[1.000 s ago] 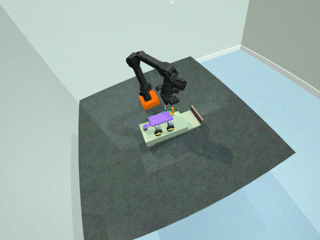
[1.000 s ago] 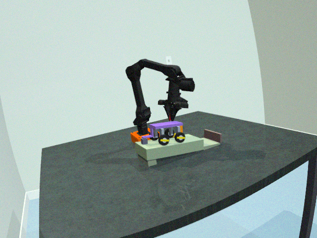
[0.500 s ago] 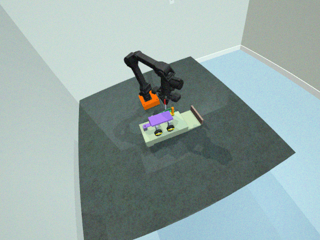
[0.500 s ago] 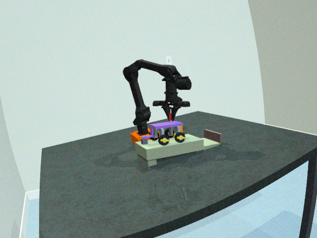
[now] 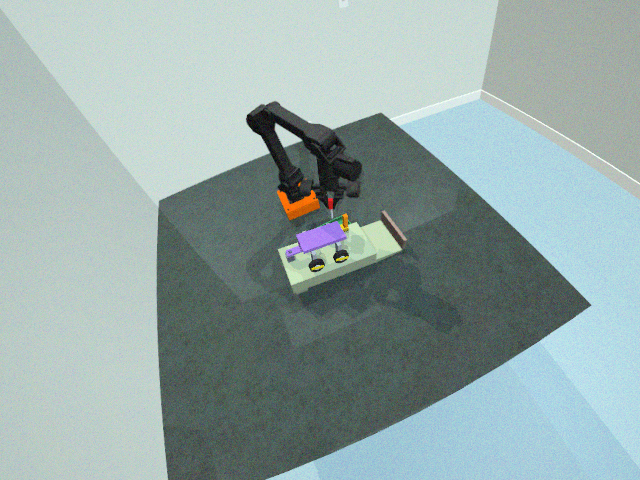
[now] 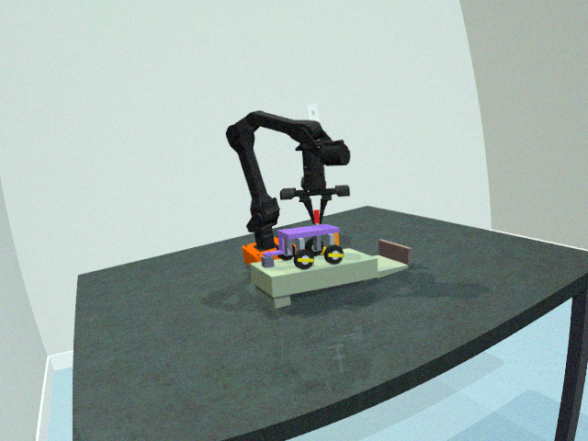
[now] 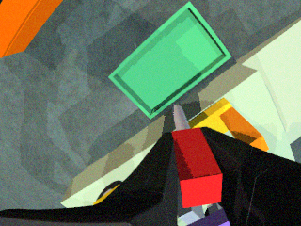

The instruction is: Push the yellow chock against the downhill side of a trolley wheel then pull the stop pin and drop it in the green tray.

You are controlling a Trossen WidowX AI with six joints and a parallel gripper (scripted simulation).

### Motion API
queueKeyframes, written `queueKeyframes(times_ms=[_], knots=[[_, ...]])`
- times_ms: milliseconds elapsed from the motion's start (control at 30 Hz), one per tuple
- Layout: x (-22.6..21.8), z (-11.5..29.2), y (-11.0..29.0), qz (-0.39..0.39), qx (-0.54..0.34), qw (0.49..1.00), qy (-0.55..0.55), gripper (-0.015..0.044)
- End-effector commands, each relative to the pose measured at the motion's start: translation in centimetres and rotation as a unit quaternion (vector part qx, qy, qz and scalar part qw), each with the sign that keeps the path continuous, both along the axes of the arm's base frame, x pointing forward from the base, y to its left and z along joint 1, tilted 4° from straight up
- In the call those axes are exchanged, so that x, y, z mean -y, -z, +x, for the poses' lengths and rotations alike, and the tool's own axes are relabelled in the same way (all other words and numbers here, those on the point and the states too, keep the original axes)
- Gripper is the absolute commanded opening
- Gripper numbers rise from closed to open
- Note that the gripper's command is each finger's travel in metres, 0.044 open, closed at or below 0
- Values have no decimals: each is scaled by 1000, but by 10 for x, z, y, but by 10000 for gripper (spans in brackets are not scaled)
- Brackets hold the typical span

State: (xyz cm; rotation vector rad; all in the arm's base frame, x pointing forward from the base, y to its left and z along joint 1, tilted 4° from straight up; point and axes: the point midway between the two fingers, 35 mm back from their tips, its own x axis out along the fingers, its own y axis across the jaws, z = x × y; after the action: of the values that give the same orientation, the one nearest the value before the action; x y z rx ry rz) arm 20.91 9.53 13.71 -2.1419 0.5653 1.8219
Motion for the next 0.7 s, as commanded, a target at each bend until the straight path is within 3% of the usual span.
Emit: queueKeyframes(times_ms=[0, 433, 667], knots=[[0, 0, 0, 6, -10, 998, -56, 0], [3, 2, -1, 17, -33, 969, -244, 0], [3, 2, -1, 18, -33, 967, -254, 0]])
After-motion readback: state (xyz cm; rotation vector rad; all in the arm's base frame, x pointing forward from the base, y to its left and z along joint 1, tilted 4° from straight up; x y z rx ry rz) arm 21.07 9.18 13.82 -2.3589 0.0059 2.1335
